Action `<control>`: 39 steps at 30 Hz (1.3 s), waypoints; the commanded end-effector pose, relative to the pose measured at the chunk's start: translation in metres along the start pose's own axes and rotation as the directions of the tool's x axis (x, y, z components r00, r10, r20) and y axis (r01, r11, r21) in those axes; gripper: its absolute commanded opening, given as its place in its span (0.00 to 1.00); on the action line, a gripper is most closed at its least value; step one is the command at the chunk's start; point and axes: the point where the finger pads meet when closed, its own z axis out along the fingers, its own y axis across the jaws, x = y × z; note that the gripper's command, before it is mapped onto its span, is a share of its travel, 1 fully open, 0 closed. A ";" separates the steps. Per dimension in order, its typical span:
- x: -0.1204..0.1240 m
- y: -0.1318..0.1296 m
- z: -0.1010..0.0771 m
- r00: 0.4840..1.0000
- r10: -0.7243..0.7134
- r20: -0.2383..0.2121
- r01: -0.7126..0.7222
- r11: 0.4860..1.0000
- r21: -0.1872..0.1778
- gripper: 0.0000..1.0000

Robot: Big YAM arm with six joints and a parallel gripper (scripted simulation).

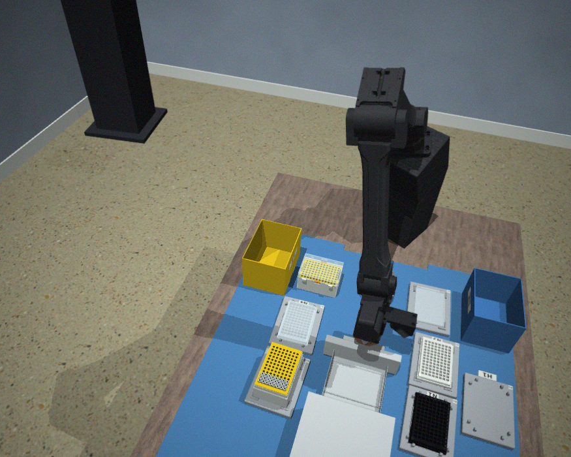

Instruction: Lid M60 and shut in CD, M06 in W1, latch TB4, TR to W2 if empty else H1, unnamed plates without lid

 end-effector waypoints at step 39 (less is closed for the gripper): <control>0.007 0.006 -0.005 1.000 -0.003 0.000 0.003 1.000 -0.003 0.30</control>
